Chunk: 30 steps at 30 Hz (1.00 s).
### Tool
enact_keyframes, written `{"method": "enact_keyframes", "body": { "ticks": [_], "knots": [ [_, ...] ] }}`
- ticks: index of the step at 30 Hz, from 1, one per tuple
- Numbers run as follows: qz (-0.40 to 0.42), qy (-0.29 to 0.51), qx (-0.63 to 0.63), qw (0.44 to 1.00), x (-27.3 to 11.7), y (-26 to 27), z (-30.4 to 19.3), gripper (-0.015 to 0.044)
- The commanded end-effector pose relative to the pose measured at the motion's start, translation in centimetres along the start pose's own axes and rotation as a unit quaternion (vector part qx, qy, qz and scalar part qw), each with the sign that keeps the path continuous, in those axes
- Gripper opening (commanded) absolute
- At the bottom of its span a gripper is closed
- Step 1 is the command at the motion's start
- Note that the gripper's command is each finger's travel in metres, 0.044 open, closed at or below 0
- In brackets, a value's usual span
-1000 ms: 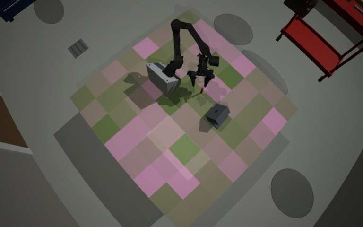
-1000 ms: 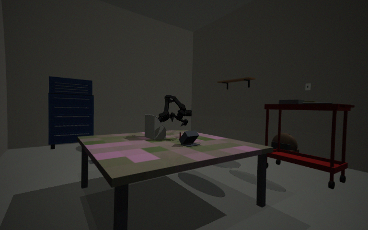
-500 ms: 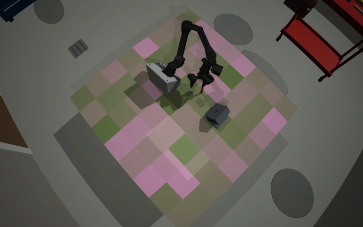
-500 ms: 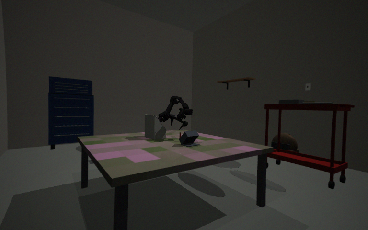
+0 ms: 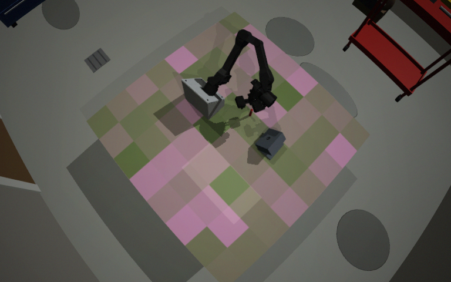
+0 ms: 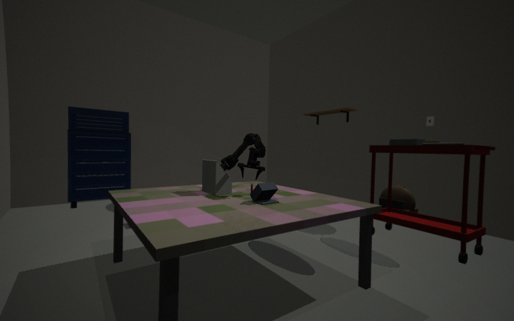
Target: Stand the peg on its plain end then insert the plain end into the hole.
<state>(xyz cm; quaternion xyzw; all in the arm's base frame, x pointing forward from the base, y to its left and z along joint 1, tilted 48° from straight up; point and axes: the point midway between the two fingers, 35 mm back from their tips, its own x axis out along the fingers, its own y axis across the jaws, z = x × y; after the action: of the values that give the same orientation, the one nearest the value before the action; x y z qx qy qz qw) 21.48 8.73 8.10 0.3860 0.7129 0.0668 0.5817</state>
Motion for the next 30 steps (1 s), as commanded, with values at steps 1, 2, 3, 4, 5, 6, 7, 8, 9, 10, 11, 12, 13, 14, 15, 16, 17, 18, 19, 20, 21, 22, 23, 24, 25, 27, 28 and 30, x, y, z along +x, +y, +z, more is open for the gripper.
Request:
{"method": "enact_keyframes", "body": {
  "ticks": [1, 2, 3, 4, 5, 6, 7, 8, 9, 10, 11, 12, 13, 14, 15, 16, 17, 18, 19, 20, 21, 22, 23, 24, 25, 27, 28, 30],
  "knots": [
    [0.053, 0.023, 0.003, 0.998, -0.7, 0.9, 0.7, 0.044],
    [0.066, 0.027, 0.004, 0.997, -0.8, 1.0, 0.8, 0.044],
    [0.074, 0.03, 0.005, 0.997, -0.9, 1.1, 0.9, 0.044],
    [0.076, 0.031, 0.005, 0.997, -0.9, 1.1, 1.0, 0.044],
    [0.076, 0.031, 0.005, 0.997, -0.9, 1.1, 1.0, 0.044],
    [0.076, 0.031, 0.005, 0.997, -0.9, 1.1, 1.0, 0.044],
    [0.076, 0.031, 0.005, 0.997, -0.9, 1.1, 1.0, 0.044],
    [0.076, 0.031, 0.005, 0.997, -0.9, 1.1, 1.0, 0.044],
    [0.076, 0.031, 0.005, 0.997, -0.9, 1.1, 1.0, 0.044],
    [0.076, 0.031, 0.005, 0.997, -0.9, 1.1, 1.0, 0.044],
    [0.076, 0.031, 0.005, 0.997, -0.9, 1.1, 1.0, 0.044],
    [0.076, 0.031, 0.003, 0.997, -0.9, 1.2, 1.0, 0.044],
    [0.076, 0.03, -0.001, 0.997, -0.7, 1.2, 1.0, 0.044],
    [0.077, 0.03, -0.009, 0.997, -0.5, 1.2, 1.0, 0.044],
    [0.077, 0.029, -0.02, 0.996, -0.1, 1.3, 1.0, 0.044],
    [0.077, 0.028, -0.03, 0.996, 0.2, 1.3, 0.9, 0.044],
    [0.078, 0.027, -0.041, 0.996, 0.5, 1.4, 0.9, 0.044],
    [0.078, 0.027, -0.048, 0.995, 0.8, 1.4, 0.9, 0.044],
    [0.078, 0.027, -0.053, 0.995, 1.0, 1.5, 0.9, 0.044],
    [0.078, 0.026, -0.055, 0.995, 1.0, 1.5, 0.8, 0.044],
    [0.078, 0.026, -0.055, 0.995, 1.0, 1.5, 0.9, 0.044],
    [0.078, 0.026, -0.055, 0.995, 1.1, 1.5, 0.9, 0.044],
    [0.078, 0.026, -0.055, 0.995, 1.2, 1.5, 0.9, 0.044],
    [0.078, 0.026, -0.055, 0.995, 1.3, 1.5, 0.9, 0.044],
    [0.078, 0.026, -0.055, 0.995, 1.4, 1.5, 0.9, 0.044],
    [0.078, 0.026, -0.055, 0.995, 1.7, 1.6, 0.9, 0.044],
    [0.077, 0.026, -0.055, 0.995, 1.9, 1.6, 0.9, 0.044],
    [0.077, 0.026, -0.055, 0.995, 2.2, 1.6, 0.9, 0.044]
  ]
}}
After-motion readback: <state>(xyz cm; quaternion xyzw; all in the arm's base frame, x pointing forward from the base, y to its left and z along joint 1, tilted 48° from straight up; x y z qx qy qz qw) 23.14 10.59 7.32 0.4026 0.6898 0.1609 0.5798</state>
